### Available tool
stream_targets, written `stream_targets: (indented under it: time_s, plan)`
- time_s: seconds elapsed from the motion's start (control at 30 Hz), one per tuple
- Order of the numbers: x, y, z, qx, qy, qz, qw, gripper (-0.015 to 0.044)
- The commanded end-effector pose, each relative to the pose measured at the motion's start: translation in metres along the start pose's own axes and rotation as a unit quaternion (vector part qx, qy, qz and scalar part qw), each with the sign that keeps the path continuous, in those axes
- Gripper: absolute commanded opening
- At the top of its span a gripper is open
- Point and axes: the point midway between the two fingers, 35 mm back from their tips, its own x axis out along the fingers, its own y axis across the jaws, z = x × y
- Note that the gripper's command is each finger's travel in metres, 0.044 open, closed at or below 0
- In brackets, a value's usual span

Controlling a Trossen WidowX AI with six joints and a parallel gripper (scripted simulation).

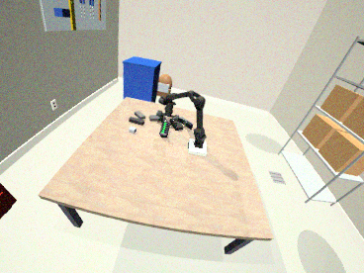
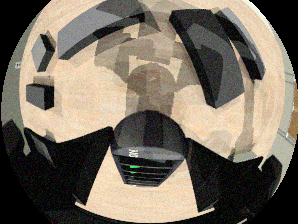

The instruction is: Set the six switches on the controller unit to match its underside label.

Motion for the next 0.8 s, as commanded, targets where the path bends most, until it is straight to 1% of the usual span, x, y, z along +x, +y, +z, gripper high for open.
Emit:
stream_targets:
  time_s: [0.0, 0.77]
  plan:
    - [0.007, -0.002, -0.005, -0.007, 0.012, -0.007, 1.000, 0.0338]
    - [0.023, -0.002, 0.002, -0.007, 0.011, -0.007, 1.000, 0.0338]
